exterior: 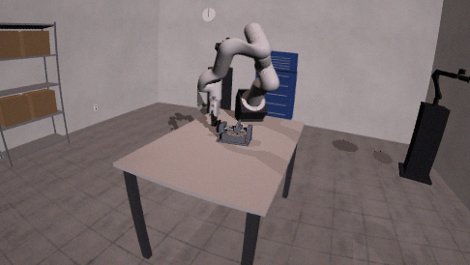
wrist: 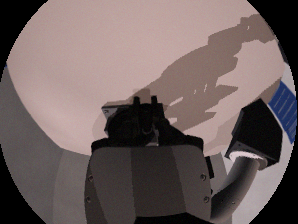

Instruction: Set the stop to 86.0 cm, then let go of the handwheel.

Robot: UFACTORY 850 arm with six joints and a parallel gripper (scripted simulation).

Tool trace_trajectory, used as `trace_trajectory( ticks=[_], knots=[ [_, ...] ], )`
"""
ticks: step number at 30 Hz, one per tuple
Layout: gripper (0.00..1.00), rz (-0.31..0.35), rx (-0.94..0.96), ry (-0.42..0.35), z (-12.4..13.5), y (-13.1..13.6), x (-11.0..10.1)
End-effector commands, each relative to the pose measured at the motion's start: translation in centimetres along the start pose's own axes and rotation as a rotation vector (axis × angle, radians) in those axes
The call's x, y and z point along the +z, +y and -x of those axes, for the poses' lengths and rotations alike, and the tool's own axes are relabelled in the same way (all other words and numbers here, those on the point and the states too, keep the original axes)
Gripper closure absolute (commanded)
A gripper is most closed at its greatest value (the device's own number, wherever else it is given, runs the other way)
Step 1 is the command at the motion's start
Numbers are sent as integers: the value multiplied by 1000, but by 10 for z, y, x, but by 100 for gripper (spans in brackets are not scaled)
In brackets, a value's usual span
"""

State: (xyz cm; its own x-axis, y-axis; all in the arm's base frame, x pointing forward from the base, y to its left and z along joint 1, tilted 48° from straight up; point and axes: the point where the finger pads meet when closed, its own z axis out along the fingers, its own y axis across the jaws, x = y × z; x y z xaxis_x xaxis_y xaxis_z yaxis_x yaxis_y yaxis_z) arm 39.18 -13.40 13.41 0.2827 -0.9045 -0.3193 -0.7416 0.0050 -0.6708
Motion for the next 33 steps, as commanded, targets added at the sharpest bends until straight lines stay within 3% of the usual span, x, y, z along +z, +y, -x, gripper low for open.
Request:
trace_trajectory(
  ticks=[1,18,33],
  knots=[
    [94,-1,0,1,0,1,9],
    [94,-1,0,1,0,-20,37],
    [94,-1,0,1,0,-45,33]
  ],
)
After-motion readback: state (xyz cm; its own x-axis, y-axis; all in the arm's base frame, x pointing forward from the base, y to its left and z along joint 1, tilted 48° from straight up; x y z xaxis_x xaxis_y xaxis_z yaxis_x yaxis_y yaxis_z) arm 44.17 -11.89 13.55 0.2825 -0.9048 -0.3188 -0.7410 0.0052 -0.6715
